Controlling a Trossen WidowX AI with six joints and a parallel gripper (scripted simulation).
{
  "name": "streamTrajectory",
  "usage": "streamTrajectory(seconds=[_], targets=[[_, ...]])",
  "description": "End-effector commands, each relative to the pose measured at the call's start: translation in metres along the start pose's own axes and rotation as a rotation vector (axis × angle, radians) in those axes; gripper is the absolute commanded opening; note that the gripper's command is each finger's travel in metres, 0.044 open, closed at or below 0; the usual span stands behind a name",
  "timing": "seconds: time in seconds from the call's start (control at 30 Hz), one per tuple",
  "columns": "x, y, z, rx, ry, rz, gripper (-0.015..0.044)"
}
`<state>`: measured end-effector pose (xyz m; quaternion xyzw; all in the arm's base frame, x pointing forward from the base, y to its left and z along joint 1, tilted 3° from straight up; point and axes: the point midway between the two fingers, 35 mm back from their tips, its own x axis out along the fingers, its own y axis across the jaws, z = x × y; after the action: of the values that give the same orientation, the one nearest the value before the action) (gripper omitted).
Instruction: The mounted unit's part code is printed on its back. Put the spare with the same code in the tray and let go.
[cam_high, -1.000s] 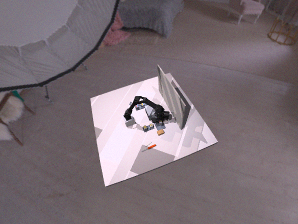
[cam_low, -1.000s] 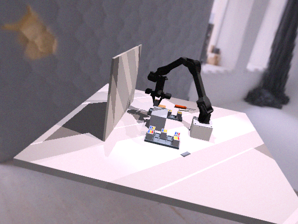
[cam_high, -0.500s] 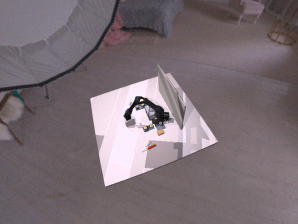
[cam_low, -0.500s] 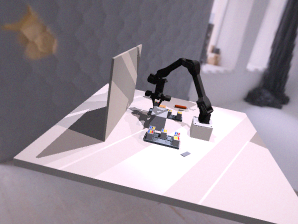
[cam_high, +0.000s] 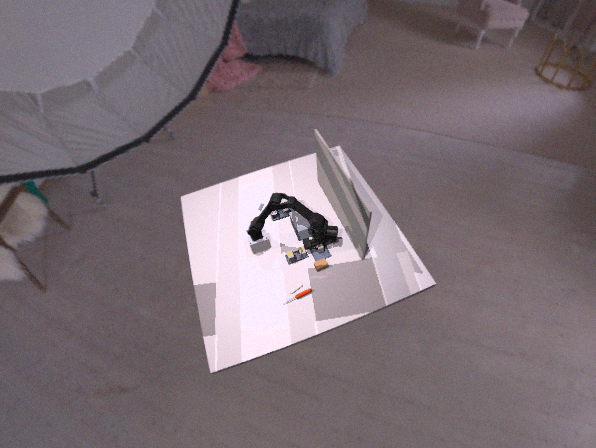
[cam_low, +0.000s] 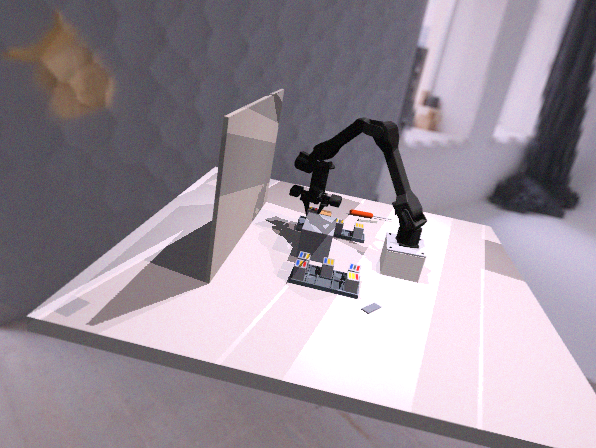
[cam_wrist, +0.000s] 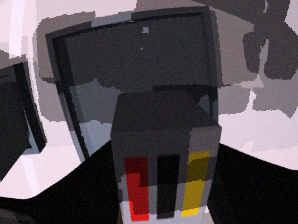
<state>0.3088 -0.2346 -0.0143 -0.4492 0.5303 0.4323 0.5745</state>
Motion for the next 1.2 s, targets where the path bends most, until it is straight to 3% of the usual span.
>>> streamTrajectory(seconds=[0.0,0.33,0.9,0.97,1.17], targets=[[0.005,0.002,0.001,0.004,-0.004,0.001,0.0000],[0.014,0.003,0.002,0.004,-0.004,0.001,0.0000],[0.011,0.002,0.001,0.000,0.000,0.001,0.0440],[0.000,0.001,0.000,0.000,-0.001,0.001,0.0440],[-0.093,0.003,0.002,0.004,-0.003,0.001,0.0440]])
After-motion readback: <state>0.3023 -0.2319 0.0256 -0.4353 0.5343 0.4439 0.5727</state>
